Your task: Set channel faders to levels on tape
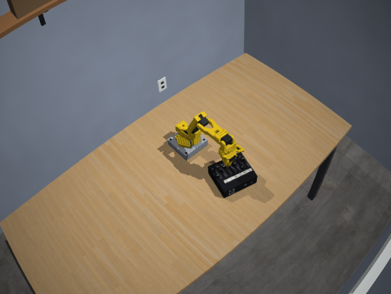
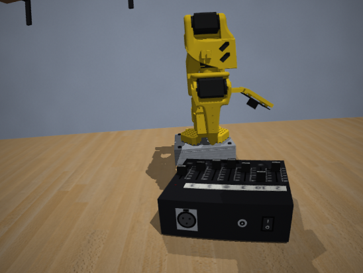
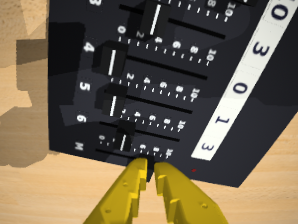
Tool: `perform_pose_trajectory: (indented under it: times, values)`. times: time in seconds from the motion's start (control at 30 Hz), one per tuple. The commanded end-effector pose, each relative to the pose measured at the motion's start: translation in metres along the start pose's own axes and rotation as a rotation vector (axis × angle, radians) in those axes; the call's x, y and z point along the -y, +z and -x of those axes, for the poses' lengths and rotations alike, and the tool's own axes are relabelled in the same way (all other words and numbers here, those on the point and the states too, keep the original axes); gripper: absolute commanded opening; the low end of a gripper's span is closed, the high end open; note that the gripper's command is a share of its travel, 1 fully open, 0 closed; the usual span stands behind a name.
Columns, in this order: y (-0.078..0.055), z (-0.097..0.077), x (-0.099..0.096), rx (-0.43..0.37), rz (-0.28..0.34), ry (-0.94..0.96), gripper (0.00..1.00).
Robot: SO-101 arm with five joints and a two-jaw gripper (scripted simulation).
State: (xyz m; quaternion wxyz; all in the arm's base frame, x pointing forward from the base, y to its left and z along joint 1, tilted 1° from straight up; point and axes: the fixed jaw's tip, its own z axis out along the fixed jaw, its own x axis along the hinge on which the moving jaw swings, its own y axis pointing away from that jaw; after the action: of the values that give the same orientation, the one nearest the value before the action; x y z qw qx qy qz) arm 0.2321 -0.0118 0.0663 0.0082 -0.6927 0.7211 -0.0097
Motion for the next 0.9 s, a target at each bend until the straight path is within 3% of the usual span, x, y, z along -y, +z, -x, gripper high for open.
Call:
perform_pose_trajectory:
  times: [0.0,0.1,0.13,0.6,0.67,0.7,0.87]
  values:
    - [-0.005,-0.002,-0.007,0.001,-0.003,-0.279,0.0]
    - [-0.005,-0.003,-0.008,0.001,-0.002,-0.337,0.0]
    - [-0.006,-0.003,-0.01,0.001,-0.001,-0.497,0.0]
    - [-0.01,-0.003,-0.031,0.025,0.036,-1.298,0.0]
    - [-0.01,-0.003,-0.031,0.025,0.036,-1.298,0.0]
    - [-0.01,-0.003,-0.033,0.034,0.042,-1.467,0.0]
    - [-0.009,0.0,-0.039,0.051,0.052,-1.694,0.0]
